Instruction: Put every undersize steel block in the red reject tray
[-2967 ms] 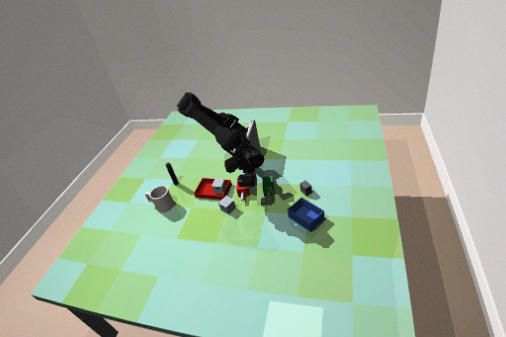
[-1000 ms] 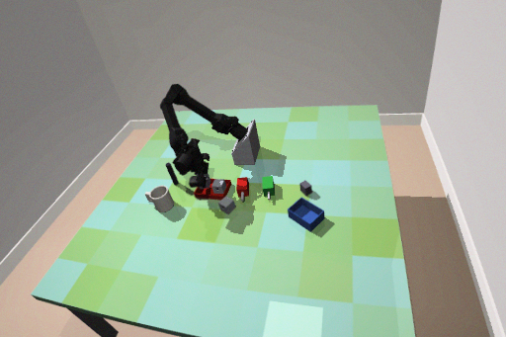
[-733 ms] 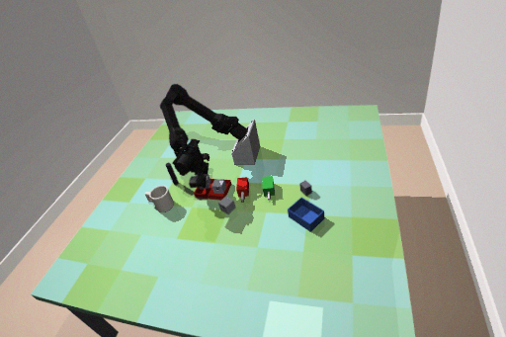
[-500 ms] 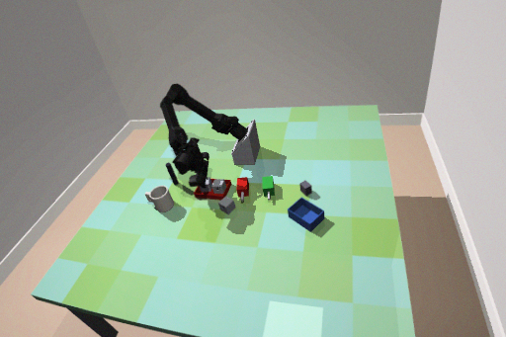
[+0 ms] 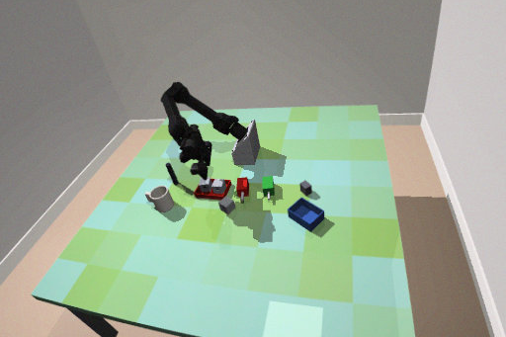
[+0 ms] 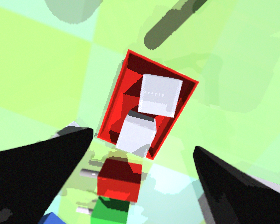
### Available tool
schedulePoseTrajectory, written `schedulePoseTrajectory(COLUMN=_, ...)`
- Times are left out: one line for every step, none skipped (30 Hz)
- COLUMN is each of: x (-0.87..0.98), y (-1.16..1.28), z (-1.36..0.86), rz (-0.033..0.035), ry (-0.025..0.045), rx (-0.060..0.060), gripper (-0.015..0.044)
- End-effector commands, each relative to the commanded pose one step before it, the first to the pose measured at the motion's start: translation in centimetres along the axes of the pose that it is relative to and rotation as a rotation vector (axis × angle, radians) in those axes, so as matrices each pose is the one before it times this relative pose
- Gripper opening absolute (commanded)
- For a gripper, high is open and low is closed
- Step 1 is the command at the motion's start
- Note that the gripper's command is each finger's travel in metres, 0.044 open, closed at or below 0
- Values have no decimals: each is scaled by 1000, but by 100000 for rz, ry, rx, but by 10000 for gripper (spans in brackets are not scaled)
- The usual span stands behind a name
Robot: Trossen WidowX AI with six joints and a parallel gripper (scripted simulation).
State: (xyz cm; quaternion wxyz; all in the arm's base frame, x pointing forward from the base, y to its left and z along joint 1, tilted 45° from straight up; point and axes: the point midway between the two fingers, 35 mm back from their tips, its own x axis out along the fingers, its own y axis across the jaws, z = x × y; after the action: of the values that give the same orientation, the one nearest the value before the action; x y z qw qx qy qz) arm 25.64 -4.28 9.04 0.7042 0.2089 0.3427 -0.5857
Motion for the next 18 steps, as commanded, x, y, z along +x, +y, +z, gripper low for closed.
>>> schedulePoseTrajectory(x=-2483, y=-346, z=-4460, rz=550, ry=3040, rx=-1754, gripper=440)
schedulePoseTrajectory(x=-597, y=-288, z=-1092, rz=-155, ry=272, rx=-123, gripper=440)
schedulePoseTrajectory(x=-582, y=-358, z=-1047, rz=-241, ry=52, rx=-76, gripper=440)
schedulePoseTrajectory(x=-568, y=-424, z=-998, rz=-305, ry=-176, rx=-22, gripper=440)
schedulePoseTrajectory(x=-554, y=-486, z=-944, rz=-346, ry=-409, rx=41, gripper=440)
schedulePoseTrajectory(x=-540, y=-544, z=-887, rz=-363, ry=-645, rx=113, gripper=440)
schedulePoseTrajectory(x=-526, y=-598, z=-826, rz=-357, ry=-882, rx=193, gripper=440)
schedulePoseTrajectory(x=-512, y=-646, z=-762, rz=-325, ry=-1117, rx=280, gripper=440)
schedulePoseTrajectory(x=-406, y=-555, z=-568, rz=-224, ry=-1074, rx=297, gripper=440)
schedulePoseTrajectory(x=-242, y=-349, z=-321, rz=-113, ry=-723, rx=212, gripper=440)
schedulePoseTrajectory(x=-80, y=-118, z=-103, rz=-33, ry=-253, rx=76, gripper=440)
schedulePoseTrajectory(x=0, y=0, z=0, rz=0, ry=0, rx=0, gripper=440)
schedulePoseTrajectory(x=0, y=0, z=0, rz=0, ry=0, rx=0, gripper=440)
schedulePoseTrajectory(x=0, y=0, z=0, rz=0, ry=0, rx=0, gripper=440)
schedulePoseTrajectory(x=0, y=0, z=0, rz=0, ry=0, rx=0, gripper=440)
schedulePoseTrajectory(x=0, y=0, z=0, rz=0, ry=0, rx=0, gripper=440)
schedulePoseTrajectory(x=0, y=0, z=0, rz=0, ry=0, rx=0, gripper=440)
schedulePoseTrajectory(x=0, y=0, z=0, rz=0, ry=0, rx=0, gripper=440)
